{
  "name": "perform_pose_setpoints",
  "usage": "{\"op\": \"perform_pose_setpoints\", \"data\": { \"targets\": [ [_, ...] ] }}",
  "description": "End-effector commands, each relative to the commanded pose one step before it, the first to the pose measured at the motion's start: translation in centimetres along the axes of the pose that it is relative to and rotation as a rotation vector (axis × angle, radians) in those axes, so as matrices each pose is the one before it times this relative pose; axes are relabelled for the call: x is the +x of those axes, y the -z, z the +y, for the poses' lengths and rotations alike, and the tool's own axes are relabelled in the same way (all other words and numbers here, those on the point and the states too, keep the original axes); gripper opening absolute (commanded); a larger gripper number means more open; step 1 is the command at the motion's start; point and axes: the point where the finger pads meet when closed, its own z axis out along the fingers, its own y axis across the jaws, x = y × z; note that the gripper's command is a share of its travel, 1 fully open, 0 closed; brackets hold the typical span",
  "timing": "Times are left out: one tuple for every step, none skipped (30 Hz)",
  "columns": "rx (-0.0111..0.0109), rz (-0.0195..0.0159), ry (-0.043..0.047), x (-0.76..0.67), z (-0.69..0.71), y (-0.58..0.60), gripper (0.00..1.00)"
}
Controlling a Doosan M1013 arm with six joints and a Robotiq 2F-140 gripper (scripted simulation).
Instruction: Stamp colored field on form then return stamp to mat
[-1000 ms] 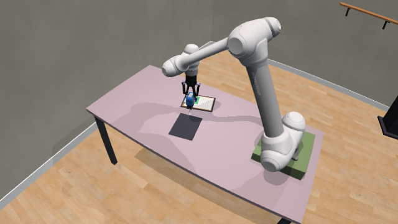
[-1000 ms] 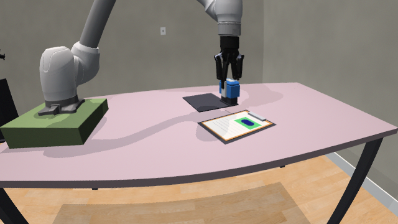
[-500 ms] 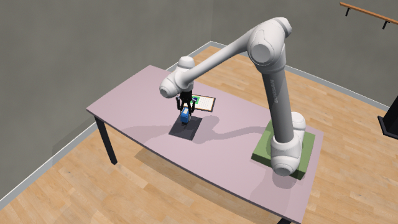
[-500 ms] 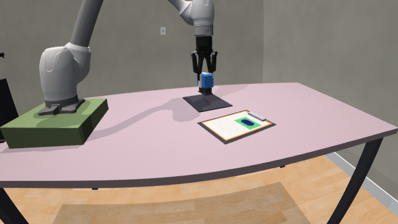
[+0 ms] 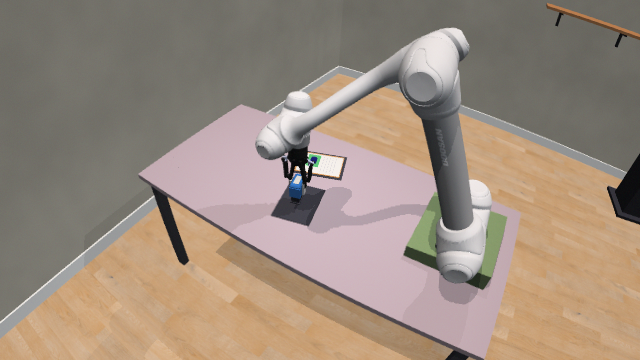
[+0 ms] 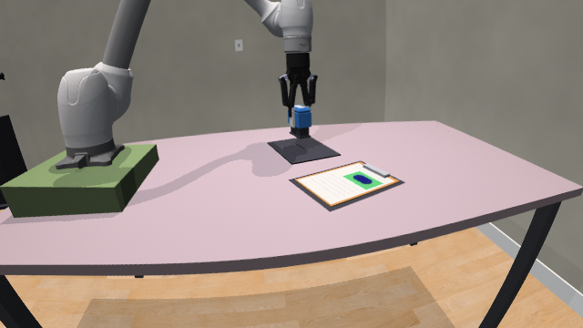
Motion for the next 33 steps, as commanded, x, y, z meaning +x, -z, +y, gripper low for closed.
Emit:
{"op": "perform_pose_setpoints", "data": {
  "targets": [
    [-0.00015, 0.00018, 0.00017, -0.506, -0.039, -0.022, 0.17],
    [0.0, 0.0, 0.0, -0.31, -0.024, -0.021, 0.17],
    [0.0, 0.0, 0.0, -0.28, -0.022, -0.019, 0.17],
    [0.0, 0.0, 0.0, -0.2, -0.015, -0.014, 0.17],
    [0.0, 0.0, 0.0, -0.097, -0.008, -0.007, 0.17],
    [0.0, 0.0, 0.0, -0.017, -0.001, -0.001, 0.17],
    [0.0, 0.0, 0.0, 0.0, 0.0, 0.0, 0.17],
    [0.0, 0.0, 0.0, 0.0, 0.0, 0.0, 0.17],
    [0.0, 0.0, 0.0, 0.0, 0.0, 0.0, 0.17],
    [0.0, 0.0, 0.0, 0.0, 0.0, 0.0, 0.17],
    [0.0, 0.0, 0.0, 0.0, 0.0, 0.0, 0.17],
    [0.0, 0.0, 0.0, 0.0, 0.0, 0.0, 0.17],
    [0.0, 0.0, 0.0, 0.0, 0.0, 0.0, 0.17],
    [0.0, 0.0, 0.0, 0.0, 0.0, 0.0, 0.17],
    [0.0, 0.0, 0.0, 0.0, 0.0, -0.001, 0.17],
    [0.0, 0.0, 0.0, 0.0, 0.0, -0.01, 0.17],
    [0.0, 0.0, 0.0, 0.0, 0.0, -0.024, 0.17],
    [0.0, 0.0, 0.0, 0.0, 0.0, -0.044, 0.17],
    [0.0, 0.0, 0.0, 0.0, 0.0, -0.067, 0.17],
    [0.0, 0.0, 0.0, 0.0, 0.0, -0.092, 0.17],
    [0.0, 0.0, 0.0, 0.0, 0.0, -0.118, 0.17],
    [0.0, 0.0, 0.0, 0.0, -0.001, -0.144, 0.17],
    [0.0, 0.0, 0.0, 0.0, 0.0, -0.167, 0.17],
    [0.0, 0.0, 0.0, 0.0, 0.0, -0.19, 0.17],
    [0.0, 0.0, 0.0, 0.0, 0.0, -0.209, 0.17],
    [0.0, 0.0, 0.0, 0.0, 0.0, -0.224, 0.17],
    [0.0, 0.0, 0.0, 0.0, 0.0, -0.236, 0.17],
    [0.0, 0.0, 0.0, 0.0, 0.0, -0.243, 0.17],
    [0.0, 0.0, 0.0, 0.0, 0.0, 0.0, 0.17],
    [0.0, 0.0, 0.0, 0.0, 0.0, 0.0, 0.17],
    [0.0, 0.0, 0.0, 0.0, 0.0, -0.247, 0.17],
    [0.0, 0.0, 0.0, 0.0, 0.0, -0.245, 0.17],
    [0.0, 0.0, 0.0, 0.0, 0.0, -0.24, 0.17]
  ]
}}
